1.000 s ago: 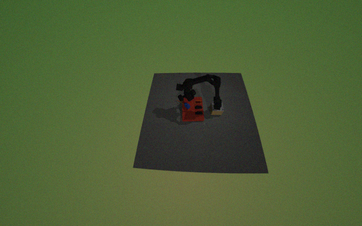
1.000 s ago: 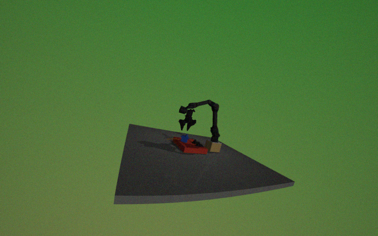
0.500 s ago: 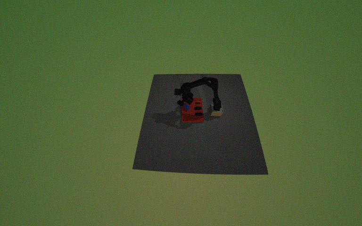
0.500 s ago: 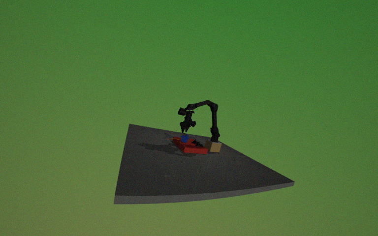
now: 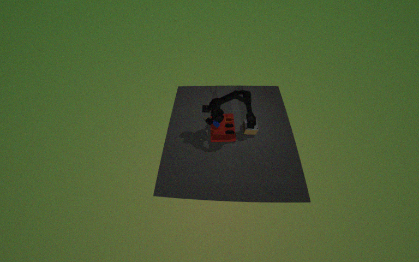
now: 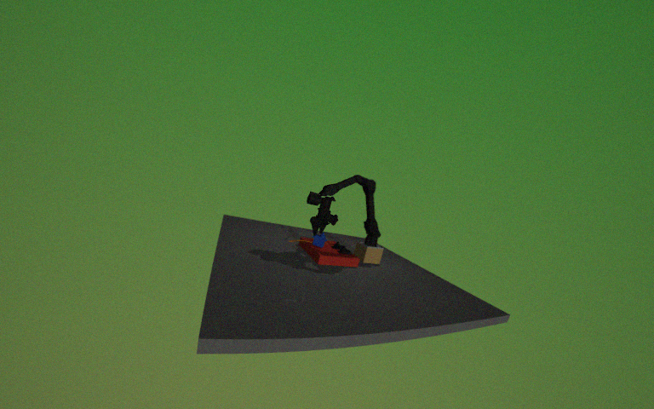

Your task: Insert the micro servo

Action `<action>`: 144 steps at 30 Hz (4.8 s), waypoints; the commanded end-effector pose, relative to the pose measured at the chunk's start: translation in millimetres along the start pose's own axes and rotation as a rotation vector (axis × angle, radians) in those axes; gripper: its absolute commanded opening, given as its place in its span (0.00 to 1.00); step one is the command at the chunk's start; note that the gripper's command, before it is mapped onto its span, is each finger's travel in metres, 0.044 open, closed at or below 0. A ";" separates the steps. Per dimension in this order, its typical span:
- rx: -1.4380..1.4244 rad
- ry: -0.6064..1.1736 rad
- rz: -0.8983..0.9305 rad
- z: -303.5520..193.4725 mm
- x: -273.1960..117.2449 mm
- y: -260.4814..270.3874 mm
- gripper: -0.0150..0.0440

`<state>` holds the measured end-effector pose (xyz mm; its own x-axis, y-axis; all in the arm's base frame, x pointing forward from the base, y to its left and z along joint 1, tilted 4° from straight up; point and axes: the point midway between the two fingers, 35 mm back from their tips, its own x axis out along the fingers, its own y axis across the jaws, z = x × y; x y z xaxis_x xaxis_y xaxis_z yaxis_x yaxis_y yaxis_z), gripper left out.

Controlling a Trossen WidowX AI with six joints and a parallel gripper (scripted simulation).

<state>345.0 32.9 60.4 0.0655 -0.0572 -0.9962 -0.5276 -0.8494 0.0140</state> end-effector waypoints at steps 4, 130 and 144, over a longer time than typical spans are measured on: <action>-0.003 -0.006 0.002 1.6 12.0 0.7 1.00; 2.161 0.005 0.010 -6.7 -17.0 71.8 0.25; 2.351 0.007 0.010 0.4 -17.1 79.1 0.25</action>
<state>307.8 -31.9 77.2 0.0518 -0.0636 -0.9966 -0.2364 0.9688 -0.0741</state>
